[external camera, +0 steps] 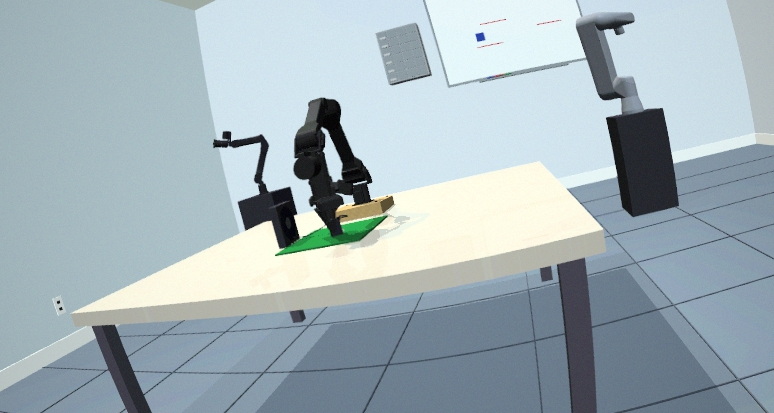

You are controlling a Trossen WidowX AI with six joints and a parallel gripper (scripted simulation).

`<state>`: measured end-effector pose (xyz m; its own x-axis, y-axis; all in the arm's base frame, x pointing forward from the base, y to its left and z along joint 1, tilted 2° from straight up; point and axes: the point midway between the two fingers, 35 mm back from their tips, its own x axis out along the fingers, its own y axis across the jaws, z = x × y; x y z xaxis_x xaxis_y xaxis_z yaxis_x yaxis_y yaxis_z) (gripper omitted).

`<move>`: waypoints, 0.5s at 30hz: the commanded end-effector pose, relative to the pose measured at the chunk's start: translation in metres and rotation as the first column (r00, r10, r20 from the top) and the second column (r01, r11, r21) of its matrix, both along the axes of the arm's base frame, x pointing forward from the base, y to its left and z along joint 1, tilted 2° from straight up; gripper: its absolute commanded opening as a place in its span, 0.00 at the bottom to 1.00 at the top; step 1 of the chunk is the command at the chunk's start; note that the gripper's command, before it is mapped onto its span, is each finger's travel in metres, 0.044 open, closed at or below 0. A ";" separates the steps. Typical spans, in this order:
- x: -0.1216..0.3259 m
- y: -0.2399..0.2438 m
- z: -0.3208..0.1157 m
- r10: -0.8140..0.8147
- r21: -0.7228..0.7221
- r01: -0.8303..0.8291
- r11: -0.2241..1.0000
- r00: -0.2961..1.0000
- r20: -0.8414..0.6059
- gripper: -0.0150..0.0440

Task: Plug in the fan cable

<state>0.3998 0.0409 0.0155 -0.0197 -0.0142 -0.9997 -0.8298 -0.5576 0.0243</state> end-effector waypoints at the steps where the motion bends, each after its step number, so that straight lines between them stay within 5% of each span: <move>1: 0.004 0.001 0.034 0.002 0.006 -0.002 1.000 1.000 0.014 0.25; 8: 0.001 0.000 0.044 0.025 0.007 -0.025 1.000 1.000 0.012 0.25; 15: -0.019 -0.005 0.045 0.253 0.009 -0.253 0.967 0.967 0.009 0.25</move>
<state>0.3882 0.0371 0.0596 -0.0105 -0.0133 -0.9999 -0.7130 -0.7009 0.0168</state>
